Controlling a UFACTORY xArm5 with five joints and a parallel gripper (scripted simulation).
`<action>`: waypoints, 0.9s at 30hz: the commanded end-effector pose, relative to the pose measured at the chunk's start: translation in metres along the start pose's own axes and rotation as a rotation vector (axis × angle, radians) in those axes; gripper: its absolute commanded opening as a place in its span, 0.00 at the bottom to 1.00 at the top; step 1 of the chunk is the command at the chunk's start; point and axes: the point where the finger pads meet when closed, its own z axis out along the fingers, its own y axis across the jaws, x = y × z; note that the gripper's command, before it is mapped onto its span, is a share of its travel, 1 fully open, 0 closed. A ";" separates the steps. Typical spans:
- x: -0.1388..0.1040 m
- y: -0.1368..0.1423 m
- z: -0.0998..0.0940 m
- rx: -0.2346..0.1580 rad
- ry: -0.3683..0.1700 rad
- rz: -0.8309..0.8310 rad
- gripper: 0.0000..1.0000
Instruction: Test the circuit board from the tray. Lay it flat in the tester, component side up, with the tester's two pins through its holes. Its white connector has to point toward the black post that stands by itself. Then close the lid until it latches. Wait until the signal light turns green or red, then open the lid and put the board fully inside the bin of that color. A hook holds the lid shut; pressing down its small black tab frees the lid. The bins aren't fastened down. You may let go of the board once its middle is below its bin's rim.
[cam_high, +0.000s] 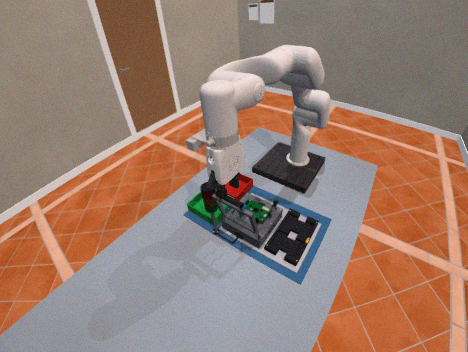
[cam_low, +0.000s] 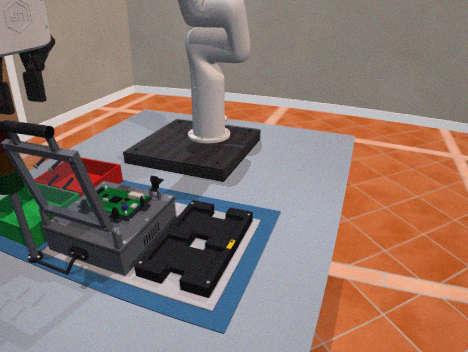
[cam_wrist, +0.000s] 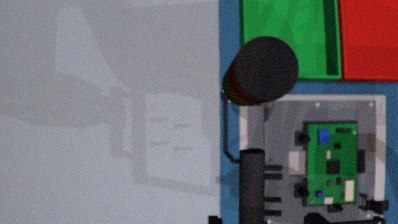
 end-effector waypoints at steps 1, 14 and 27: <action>0.000 -0.001 0.000 0.006 0.000 0.000 0.52; 0.000 -0.001 0.001 0.006 0.000 0.000 0.52; 0.000 -0.001 0.023 0.006 0.000 0.000 0.52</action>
